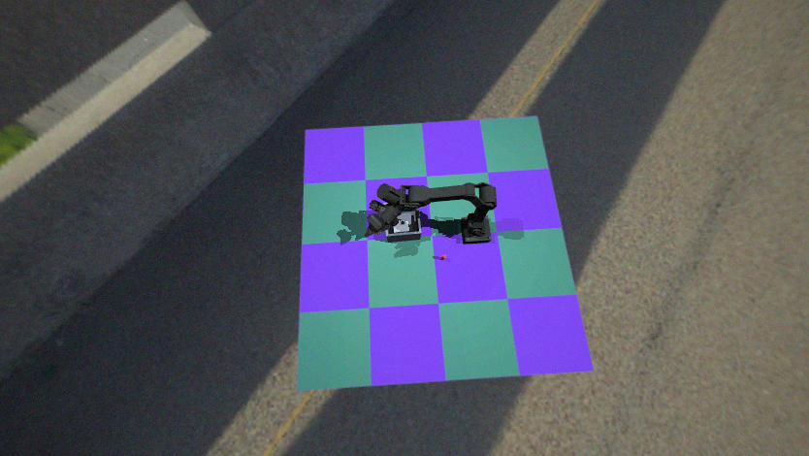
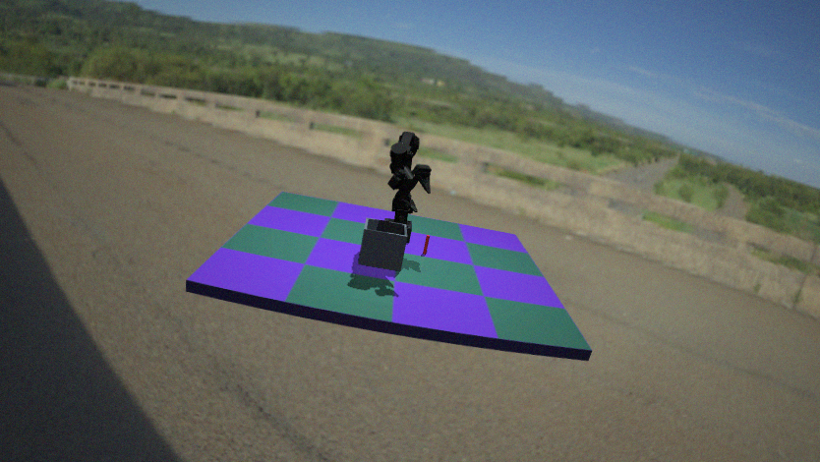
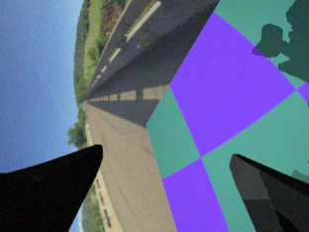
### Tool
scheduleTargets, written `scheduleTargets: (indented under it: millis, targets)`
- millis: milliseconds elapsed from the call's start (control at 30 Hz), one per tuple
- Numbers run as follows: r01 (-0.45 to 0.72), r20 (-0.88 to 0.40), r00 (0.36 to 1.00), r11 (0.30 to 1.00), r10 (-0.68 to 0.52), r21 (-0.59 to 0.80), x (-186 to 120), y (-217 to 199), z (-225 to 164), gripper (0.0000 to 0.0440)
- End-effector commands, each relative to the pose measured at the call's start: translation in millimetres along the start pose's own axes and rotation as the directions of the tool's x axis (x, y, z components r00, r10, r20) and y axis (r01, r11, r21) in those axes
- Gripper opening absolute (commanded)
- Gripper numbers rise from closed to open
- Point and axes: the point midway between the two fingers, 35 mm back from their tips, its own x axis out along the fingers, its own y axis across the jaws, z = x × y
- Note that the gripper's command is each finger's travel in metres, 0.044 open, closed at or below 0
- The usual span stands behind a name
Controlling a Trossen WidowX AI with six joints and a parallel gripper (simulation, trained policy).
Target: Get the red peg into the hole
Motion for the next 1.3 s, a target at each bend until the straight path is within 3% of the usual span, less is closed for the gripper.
scheduleTargets:
  millis: [0,233,500,900,1267]
  targets:
    - [0.081,-0.082,0.994,0.994,-0.074,0.078,5.1,-10.0,-39.6,0.0432]
    - [0.257,-0.221,0.951,0.950,-0.216,0.178,4.2,-31.9,-106.5,0.0429]
    - [0.477,-0.337,0.858,0.844,-0.388,0.244,-13.3,-64.8,-171.3,0.0429]
    - [0.747,-0.416,0.662,0.594,-0.624,0.299,-55.3,-122.1,-234.9,0.0438]
    - [0.873,-0.409,0.477,0.366,-0.778,0.322,-89.0,-168.0,-261.8,0.0435]
